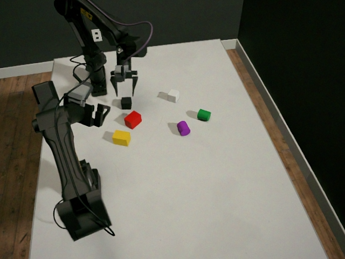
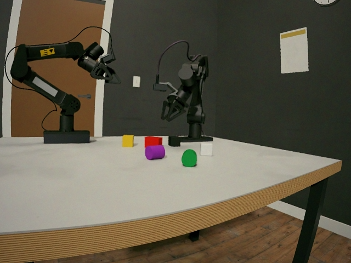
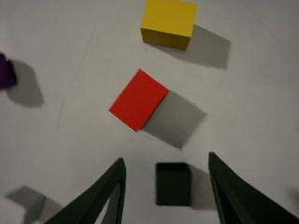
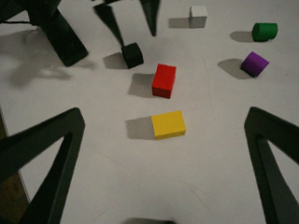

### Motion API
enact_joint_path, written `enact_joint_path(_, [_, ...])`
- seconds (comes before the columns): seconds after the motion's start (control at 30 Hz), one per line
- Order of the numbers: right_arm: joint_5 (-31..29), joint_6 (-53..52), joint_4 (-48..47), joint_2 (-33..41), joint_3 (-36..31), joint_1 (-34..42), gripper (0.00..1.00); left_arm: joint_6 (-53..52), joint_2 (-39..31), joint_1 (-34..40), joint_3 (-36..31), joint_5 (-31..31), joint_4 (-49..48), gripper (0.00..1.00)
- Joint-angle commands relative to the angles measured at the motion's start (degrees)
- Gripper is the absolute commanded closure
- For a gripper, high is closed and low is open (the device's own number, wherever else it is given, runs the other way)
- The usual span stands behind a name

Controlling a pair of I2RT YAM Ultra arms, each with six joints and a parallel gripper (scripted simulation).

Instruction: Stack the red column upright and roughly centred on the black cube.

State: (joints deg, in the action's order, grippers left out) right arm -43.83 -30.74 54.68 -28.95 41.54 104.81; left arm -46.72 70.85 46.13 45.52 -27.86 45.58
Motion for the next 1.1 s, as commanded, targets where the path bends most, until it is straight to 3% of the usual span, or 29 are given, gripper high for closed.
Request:
enact_joint_path(0.0, [-8.46,-7.05,5.25,-2.41,2.93,4.29,0.00,-13.67,5.28,-2.92,3.78,-6.45,2.17,0.36])
enact_joint_path(0.27, [-17.07,-16.25,11.50,-7.41,5.86,12.11,0.00,-34.71,19.74,-9.25,9.84,-14.56,6.74,0.36])
enact_joint_path(0.33, [-17.07,-16.25,11.50,-7.41,5.86,12.11,0.00,-34.71,19.74,-9.25,9.84,-14.56,6.74,0.36])
enact_joint_path(0.73, [-19.65,-21.75,15.66,-11.20,7.80,15.91,0.00,-66.19,42.08,-17.11,18.54,-28.47,11.36,0.36])
enact_joint_path(1.07, [-19.76,-22.24,16.03,-11.37,7.88,16.06,0.00,-72.73,48.47,-16.68,22.07,-29.45,15.78,0.36])
